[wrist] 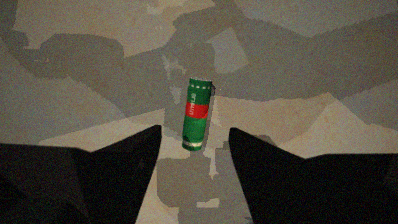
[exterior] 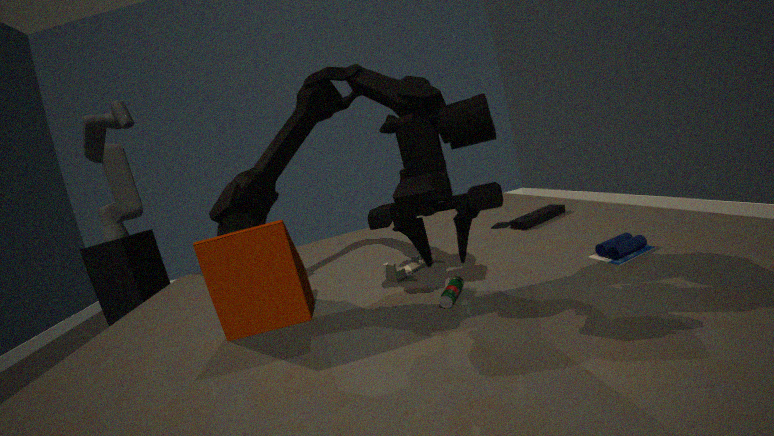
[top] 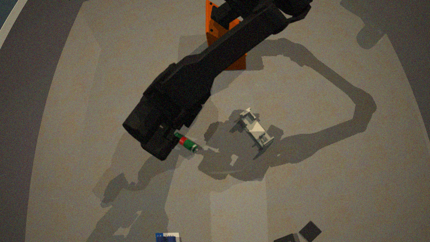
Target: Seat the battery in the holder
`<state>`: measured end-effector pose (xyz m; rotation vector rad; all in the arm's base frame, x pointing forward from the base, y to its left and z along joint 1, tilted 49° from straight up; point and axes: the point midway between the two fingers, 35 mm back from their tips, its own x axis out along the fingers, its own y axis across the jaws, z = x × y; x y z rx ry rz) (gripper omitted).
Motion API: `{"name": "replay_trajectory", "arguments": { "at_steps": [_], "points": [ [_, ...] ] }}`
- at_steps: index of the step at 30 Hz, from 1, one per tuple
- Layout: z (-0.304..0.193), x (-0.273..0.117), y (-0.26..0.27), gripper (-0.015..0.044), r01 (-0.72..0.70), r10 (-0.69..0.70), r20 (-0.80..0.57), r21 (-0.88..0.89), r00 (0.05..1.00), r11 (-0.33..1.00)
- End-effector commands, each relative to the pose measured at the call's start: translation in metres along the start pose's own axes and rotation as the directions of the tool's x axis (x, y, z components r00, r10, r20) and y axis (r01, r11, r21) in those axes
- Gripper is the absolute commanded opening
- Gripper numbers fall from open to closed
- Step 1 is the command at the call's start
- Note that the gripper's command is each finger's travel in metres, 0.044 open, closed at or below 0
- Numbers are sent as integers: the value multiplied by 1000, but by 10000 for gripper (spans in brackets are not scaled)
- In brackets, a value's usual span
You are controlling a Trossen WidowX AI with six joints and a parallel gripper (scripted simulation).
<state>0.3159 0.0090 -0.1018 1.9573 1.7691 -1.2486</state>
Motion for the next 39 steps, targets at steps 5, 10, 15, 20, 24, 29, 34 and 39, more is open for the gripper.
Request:
{"name": "replay_trajectory", "arguments": {
  "at_steps": [5,10,15,20,24,29,34,39],
  "points": [
    [0,4,0,226,33,-30,-33,85,999,996],
    [-1,9,0,226,34,-31,-33,82,999,996],
    [-1,18,0,226,35,-32,-33,79,999,996],
    [-1,26,0,226,34,-32,-33,81,999,996],
    [-2,32,-1,226,34,-31,-33,82,999,996],
    [-2,40,-1,226,34,-31,-34,83,999,996],
    [-2,49,-2,226,34,-32,-35,84,999,996],
    [-2,54,-2,226,35,-32,-35,85,999,996]
  ]
}}
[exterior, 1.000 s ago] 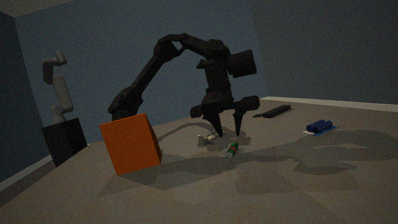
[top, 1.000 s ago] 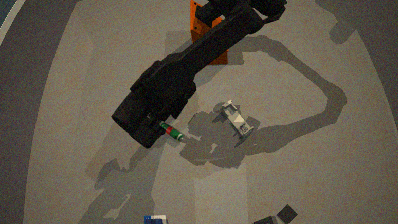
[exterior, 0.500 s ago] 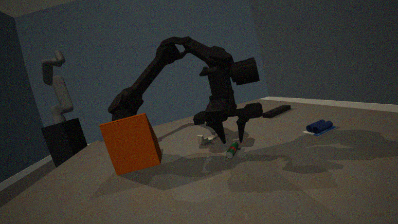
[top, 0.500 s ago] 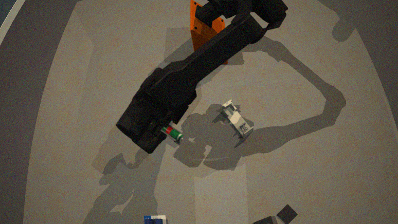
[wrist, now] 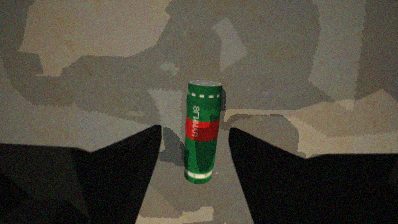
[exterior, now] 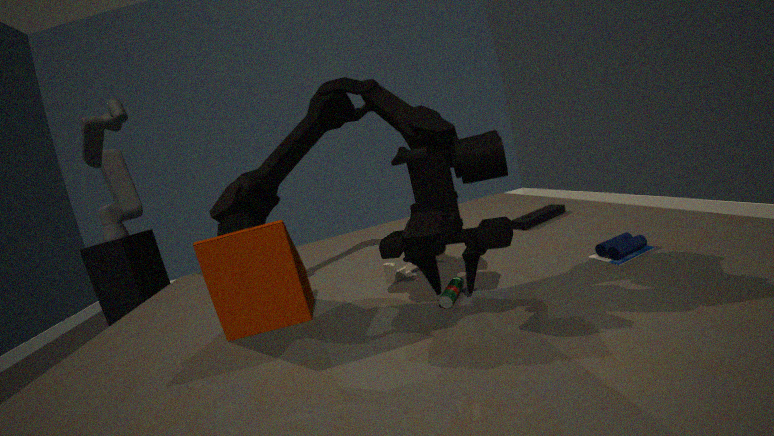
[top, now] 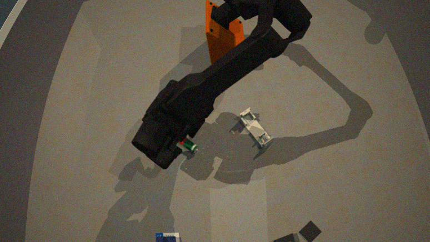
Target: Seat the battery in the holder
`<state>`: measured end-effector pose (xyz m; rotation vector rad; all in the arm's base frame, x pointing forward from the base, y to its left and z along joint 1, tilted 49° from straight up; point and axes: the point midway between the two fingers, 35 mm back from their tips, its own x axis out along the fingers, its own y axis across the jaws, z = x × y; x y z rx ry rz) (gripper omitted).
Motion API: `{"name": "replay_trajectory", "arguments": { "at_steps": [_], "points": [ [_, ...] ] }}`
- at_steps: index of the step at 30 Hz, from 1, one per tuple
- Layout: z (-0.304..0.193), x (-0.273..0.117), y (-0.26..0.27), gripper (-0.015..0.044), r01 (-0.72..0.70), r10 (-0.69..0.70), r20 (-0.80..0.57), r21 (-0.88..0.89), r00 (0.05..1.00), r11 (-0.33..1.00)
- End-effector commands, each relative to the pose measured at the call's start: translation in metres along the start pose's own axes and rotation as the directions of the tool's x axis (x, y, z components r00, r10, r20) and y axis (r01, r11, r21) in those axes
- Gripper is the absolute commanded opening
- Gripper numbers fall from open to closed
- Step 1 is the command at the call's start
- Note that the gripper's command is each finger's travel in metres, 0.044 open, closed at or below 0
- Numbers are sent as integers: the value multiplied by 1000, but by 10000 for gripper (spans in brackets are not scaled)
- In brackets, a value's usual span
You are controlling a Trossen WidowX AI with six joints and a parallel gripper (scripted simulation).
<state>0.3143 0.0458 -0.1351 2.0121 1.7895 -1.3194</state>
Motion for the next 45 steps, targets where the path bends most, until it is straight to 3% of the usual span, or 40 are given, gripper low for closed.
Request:
{"name": "replay_trajectory", "arguments": {
  "at_steps": [1,4,12,16,21,25,35,45],
  "points": [
    [1,5,-4,200,10,-9,-3,10,1000,1000],
    [1,5,-4,121,10,-9,-3,10,1000,1000],
    [1,5,-4,68,10,-9,-3,10,1000,1000],
    [1,-2,-3,64,9,-9,-3,10,1000,1000],
    [2,-44,-2,64,8,-8,-1,10,1000,1000],
    [1,-46,-3,64,8,-8,-1,0,1000,1000],
    [-28,-54,-21,64,6,-6,1,-496,1000,868],
    [-56,-61,-43,64,3,-6,1,-882,1000,471]
  ]
}}
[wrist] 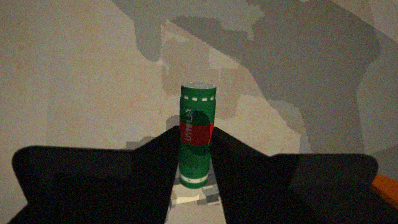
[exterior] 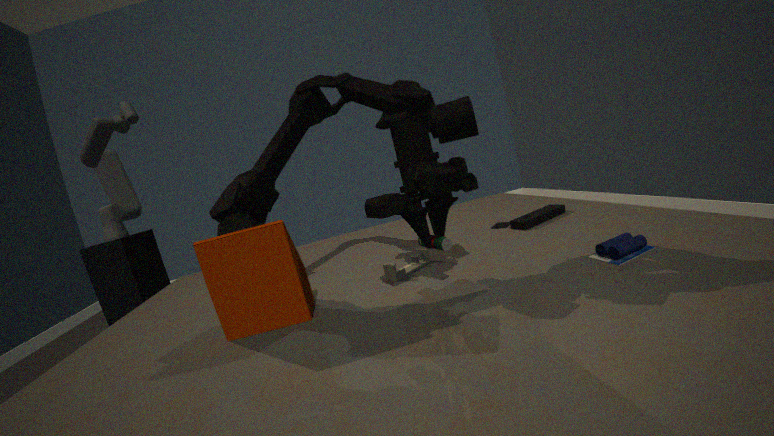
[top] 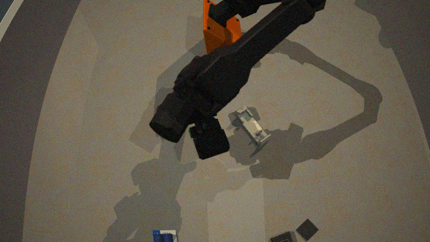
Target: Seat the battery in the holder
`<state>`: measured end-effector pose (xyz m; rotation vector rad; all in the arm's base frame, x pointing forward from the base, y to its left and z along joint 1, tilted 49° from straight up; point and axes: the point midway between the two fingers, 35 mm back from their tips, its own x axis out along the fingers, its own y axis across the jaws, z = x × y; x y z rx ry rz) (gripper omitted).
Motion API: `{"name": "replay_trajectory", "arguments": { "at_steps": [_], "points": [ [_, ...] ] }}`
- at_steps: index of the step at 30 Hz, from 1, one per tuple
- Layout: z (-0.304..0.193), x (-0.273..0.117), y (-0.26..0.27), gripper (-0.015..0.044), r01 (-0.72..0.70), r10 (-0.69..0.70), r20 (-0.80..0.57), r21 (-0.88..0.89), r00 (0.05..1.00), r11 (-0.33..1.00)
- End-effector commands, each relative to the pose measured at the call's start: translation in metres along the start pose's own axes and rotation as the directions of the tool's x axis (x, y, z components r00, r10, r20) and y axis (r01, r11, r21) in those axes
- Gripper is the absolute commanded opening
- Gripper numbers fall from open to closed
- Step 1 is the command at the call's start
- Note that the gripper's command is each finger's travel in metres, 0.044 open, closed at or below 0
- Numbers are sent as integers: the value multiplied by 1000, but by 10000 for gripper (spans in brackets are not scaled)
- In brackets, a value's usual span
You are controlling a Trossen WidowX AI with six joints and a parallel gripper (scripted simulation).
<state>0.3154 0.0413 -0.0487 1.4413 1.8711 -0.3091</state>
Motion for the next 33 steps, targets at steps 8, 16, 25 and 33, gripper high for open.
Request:
{"name": "replay_trajectory", "arguments": {
  "at_steps": [8,16,25,33],
  "points": [
    [-39,-5,5,64,-4,-2,-9,-550,1000,835],
    [-68,-8,7,64,-7,-1,-9,-859,1000,512],
    [-100,-11,5,64,-5,1,-5,-1000,1000,30],
    [-119,-13,3,64,4,6,3,-962,1000,-273]
  ]
}}
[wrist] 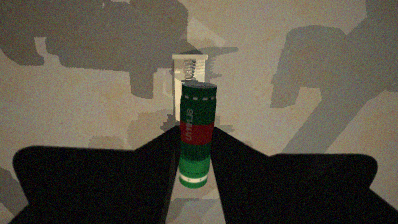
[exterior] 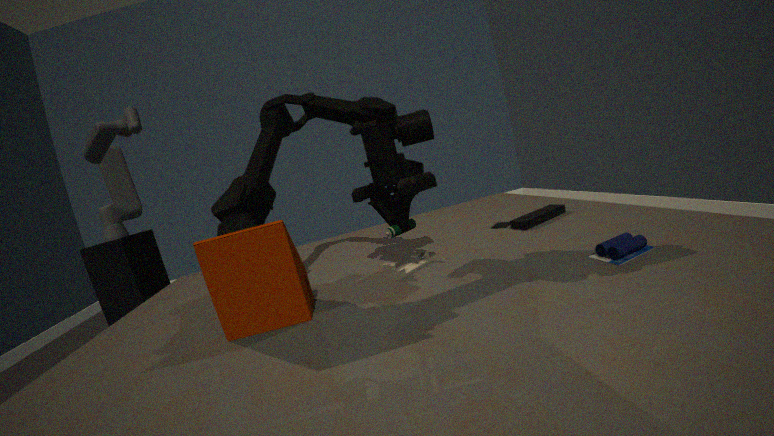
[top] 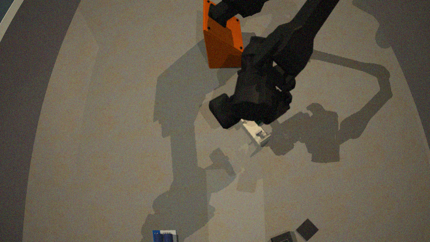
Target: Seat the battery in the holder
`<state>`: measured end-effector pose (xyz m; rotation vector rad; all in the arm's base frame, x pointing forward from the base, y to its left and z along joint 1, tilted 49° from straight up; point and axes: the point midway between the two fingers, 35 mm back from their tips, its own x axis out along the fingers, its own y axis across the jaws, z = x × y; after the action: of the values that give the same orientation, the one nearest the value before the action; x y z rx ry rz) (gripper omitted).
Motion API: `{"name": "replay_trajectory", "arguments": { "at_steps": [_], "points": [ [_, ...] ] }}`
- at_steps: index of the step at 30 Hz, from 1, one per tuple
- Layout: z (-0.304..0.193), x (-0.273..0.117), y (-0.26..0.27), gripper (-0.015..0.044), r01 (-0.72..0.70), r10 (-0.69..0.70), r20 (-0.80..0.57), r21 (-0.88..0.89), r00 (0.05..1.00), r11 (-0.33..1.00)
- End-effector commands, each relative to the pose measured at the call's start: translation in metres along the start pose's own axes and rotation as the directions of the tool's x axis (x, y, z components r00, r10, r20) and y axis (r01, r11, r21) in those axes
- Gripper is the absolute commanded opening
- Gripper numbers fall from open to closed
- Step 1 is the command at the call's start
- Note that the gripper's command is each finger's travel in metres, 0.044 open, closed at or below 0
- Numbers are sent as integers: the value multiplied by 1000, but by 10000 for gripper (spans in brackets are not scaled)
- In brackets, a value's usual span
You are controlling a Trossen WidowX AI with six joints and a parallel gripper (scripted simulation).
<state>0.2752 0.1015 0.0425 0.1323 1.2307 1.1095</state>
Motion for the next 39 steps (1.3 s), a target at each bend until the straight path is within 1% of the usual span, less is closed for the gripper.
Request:
{"name": "replay_trajectory", "arguments": {
  "at_steps": [1,5,13,16,22,39],
  "points": [
    [-2,1,4,64,-4,4,0,-50,1000,999],
    [-3,4,3,64,0,-1,-17,-47,1000,999],
    [-7,33,4,64,-4,-4,-202,-42,979,999],
    [-8,40,4,64,-9,-1,-250,-42,968,999],
    [-8,41,4,64,-17,6,-264,-40,965,999],
    [-3,50,4,64,-20,4,-385,-39,923,999]
  ]
}}
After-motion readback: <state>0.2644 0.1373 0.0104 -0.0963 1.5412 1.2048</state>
